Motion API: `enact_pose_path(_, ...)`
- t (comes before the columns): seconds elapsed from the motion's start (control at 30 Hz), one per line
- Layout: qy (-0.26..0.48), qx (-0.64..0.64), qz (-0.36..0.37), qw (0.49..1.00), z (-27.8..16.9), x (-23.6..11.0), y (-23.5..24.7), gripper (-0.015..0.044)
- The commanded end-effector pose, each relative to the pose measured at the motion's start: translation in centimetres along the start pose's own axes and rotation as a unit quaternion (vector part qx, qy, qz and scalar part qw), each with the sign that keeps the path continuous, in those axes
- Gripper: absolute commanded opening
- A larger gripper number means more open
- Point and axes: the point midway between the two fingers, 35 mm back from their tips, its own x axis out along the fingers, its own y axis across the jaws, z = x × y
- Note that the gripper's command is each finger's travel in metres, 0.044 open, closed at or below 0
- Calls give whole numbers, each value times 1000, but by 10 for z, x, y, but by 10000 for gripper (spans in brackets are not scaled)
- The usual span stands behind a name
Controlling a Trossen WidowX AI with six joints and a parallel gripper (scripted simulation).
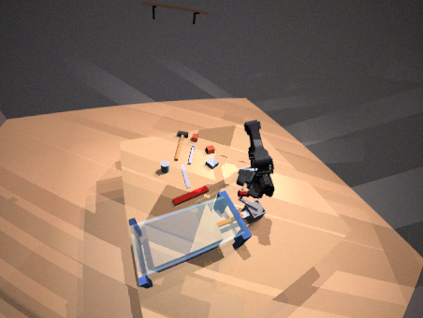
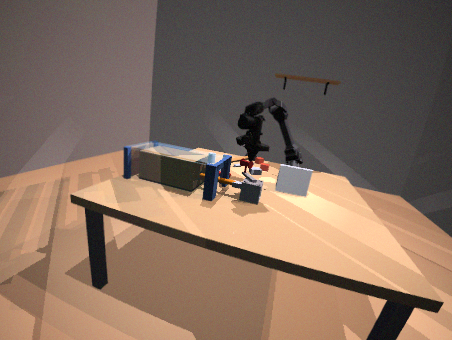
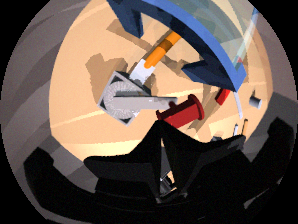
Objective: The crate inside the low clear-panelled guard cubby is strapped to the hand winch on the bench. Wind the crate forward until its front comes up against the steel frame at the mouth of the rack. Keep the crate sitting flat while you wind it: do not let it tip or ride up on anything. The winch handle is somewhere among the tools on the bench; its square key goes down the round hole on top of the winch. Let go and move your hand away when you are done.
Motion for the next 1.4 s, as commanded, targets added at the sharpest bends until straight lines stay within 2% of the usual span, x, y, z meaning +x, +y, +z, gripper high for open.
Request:
enact_pose_path(0.0,0,-3,-3,1000,-5,1,-3,0)
enact_pose_path(0.57,1,-3,-3,1000,-26,0,-10,0)
enact_pose_path(0.87,1,-1,-2,1000,-23,-50,-8,0)
enact_pose_path(1.07,0,-1,-2,1000,-21,-47,-8,0)
enact_pose_path(1.23,0,-2,-3,1000,1,-12,0,0)
enact_pose_path(1.37,0,-2,-3,1000,2,-9,0,0)
